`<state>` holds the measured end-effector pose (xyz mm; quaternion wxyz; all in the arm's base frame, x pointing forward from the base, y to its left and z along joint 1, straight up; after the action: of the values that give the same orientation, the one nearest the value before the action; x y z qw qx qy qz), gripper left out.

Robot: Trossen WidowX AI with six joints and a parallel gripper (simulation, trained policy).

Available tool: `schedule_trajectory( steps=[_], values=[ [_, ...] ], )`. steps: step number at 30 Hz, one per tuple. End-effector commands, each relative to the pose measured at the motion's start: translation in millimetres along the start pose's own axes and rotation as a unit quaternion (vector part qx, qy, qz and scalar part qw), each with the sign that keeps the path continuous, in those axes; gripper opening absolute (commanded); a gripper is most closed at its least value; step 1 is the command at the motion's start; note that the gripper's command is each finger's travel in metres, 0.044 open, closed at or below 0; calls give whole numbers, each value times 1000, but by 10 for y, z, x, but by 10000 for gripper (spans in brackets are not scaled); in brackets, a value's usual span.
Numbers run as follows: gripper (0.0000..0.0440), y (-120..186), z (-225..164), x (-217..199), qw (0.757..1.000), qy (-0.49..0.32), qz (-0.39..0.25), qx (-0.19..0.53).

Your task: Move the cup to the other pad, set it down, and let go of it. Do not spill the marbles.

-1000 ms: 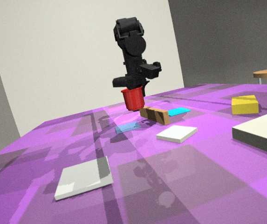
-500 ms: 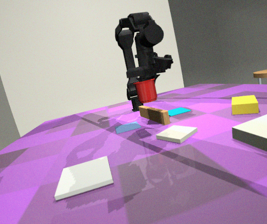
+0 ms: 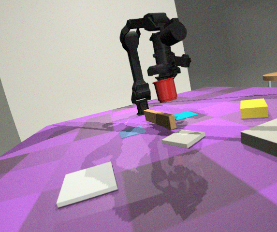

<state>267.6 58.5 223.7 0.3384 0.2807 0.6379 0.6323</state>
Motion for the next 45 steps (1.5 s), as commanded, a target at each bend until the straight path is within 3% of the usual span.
schedule_trajectory(
  steps=[1, 16, 34, 45],
  values=[
    [0, 7, 17, 108, 1000, 7, 0, -9],
    [0, -123, 97, 545, 999, 41, -1, -25],
    [1, -523, -43, 831, 999, 44, -8, -25],
    [40, -667, -119, 885, 999, 38, -10, -32]
  ],
)
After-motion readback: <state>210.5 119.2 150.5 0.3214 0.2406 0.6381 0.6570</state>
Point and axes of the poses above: the point midway between the two fingers, 35 mm back from their tips, its own y axis back along the fingers, its own x axis across the jaws, z = x × y, the point moved 9 cm from there along y, back along the fingers, and after that the axes turned 15 degrees about -y, right-handed, at the moved point
